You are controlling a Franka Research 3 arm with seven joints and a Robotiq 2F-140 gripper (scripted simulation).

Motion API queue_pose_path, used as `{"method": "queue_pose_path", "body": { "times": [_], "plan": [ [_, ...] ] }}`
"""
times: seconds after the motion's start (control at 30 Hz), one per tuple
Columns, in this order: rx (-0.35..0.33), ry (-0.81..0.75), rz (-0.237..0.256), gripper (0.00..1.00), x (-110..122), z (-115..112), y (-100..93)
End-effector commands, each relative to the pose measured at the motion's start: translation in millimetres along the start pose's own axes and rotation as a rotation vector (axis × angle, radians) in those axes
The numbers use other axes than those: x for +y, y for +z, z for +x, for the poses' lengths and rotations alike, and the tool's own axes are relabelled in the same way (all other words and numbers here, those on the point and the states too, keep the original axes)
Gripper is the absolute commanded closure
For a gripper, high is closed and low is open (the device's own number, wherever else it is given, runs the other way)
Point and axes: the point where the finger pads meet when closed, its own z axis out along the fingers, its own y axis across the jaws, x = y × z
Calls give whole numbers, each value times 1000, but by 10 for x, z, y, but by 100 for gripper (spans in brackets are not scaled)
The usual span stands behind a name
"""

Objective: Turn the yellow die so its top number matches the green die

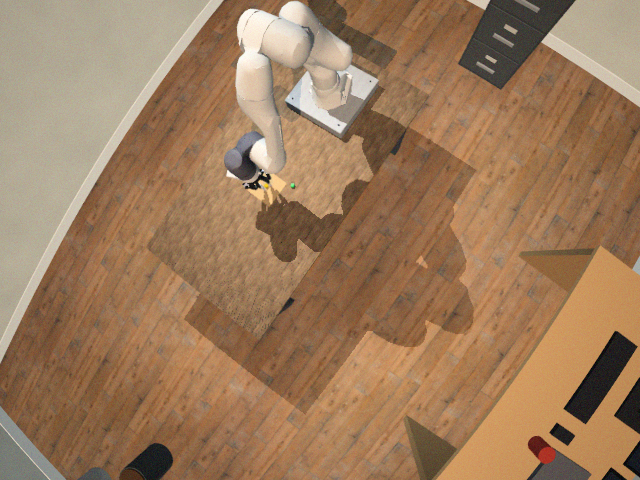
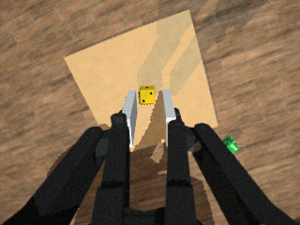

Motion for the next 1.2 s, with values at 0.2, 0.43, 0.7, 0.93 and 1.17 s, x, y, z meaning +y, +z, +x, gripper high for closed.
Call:
{"method": "queue_pose_path", "body": {
  "times": [0.2,0.43,0.7,0.93,1.17],
  "plan": [
    [-4,-1,5,81,-19,-6,77],
    [-4,-1,5,81,-19,-6,101],
    [-4,-1,5,81,-19,-6,101],
    [-4,-1,5,81,-19,-6,101],
    [-4,-1,5,81,-19,-6,101]
  ]
}}
